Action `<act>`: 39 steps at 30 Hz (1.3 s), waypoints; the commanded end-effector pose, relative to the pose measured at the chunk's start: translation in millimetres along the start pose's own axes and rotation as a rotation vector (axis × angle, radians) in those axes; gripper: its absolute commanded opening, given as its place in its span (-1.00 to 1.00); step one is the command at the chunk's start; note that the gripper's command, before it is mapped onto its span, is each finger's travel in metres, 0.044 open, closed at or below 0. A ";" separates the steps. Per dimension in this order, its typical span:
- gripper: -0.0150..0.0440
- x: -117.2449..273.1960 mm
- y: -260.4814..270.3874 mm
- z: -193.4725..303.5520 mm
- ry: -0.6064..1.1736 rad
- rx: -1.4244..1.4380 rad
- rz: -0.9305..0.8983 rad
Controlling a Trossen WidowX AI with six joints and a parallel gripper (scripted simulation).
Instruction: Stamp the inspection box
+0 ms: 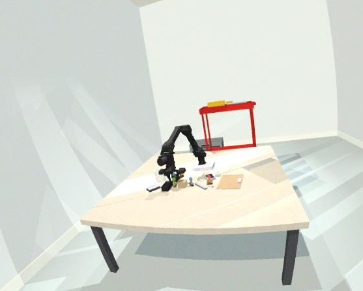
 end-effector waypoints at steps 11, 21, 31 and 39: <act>0.29 -7.2 0.1 0.4 0.011 0.004 -0.007; 0.29 -7.2 0.1 0.4 0.011 0.004 -0.007; 0.19 0.0 0.0 0.0 0.000 0.000 0.000; 0.01 0.0 0.0 0.0 0.000 0.000 0.000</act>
Point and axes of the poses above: the point midway between the two fingers, 35 mm back from their tips, its own x axis back along the fingers, its own y axis across the jaws, z = x × y, the point moved 8 cm from there along x, back along the fingers, and after that the axes turned 15 degrees about x, right-handed, at the moved point
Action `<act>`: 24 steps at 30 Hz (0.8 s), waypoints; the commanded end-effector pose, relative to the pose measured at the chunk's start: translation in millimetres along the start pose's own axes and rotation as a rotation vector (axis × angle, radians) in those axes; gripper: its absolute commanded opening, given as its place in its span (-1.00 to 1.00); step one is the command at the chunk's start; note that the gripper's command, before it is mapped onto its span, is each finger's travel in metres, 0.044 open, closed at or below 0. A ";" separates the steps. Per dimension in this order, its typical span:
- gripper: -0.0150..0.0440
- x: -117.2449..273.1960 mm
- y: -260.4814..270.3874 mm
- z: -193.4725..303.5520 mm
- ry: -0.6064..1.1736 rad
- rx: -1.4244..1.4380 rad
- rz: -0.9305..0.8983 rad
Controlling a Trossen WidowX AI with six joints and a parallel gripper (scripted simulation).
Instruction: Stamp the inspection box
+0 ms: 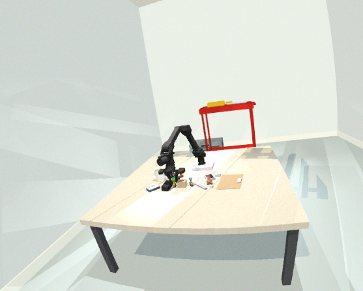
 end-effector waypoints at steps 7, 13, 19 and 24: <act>-0.14 -1.8 0.6 0.0 0.003 0.001 -0.007; -0.49 0.4 0.6 -0.3 0.003 0.001 -0.006; -0.49 3.3 0.5 -0.6 0.003 0.001 -0.005; -0.49 5.7 0.4 -0.8 0.003 0.001 -0.003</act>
Point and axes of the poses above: the point midway between the two fingers, 35 mm back from their tips, its own x axis back along the fingers, its own y axis across the jaws, z = x × y, the point moved 8 cm from there along x, back along the fingers, and after that the axes turned 15 degrees about x, right-handed, at the moved point
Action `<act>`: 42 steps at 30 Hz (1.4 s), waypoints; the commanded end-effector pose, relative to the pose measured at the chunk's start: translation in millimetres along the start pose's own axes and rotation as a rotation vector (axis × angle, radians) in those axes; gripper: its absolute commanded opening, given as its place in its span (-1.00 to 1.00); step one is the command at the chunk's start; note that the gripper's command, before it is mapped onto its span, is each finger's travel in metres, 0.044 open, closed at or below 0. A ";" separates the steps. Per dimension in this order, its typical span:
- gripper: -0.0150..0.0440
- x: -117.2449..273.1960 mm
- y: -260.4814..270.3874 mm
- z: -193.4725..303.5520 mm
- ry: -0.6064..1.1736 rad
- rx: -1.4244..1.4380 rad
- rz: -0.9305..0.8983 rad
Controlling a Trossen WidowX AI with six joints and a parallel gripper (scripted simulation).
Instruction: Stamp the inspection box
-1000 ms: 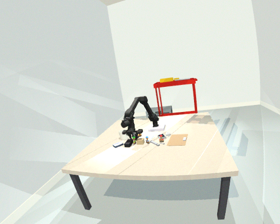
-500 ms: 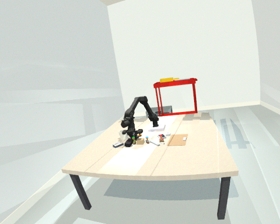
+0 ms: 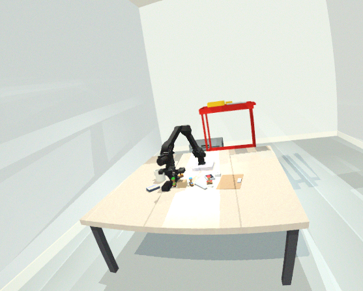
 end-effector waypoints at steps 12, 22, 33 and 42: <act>-0.49 8.0 0.1 -0.7 -0.001 -0.001 0.002; -0.49 12.9 0.1 -1.0 0.000 -0.001 0.004; -0.49 18.3 0.1 -1.3 0.000 -0.001 0.007; -0.49 22.7 0.2 -1.5 0.000 -0.001 0.009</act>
Point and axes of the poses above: the point midway between the two fingers, 35 mm back from their tips, its own x axis back along the fingers, its own y axis across the jaws, z = x × y, the point moved 8 cm from there along x, back along the fingers, and after that the axes turned 15 degrees about x, right-handed, at the moved point
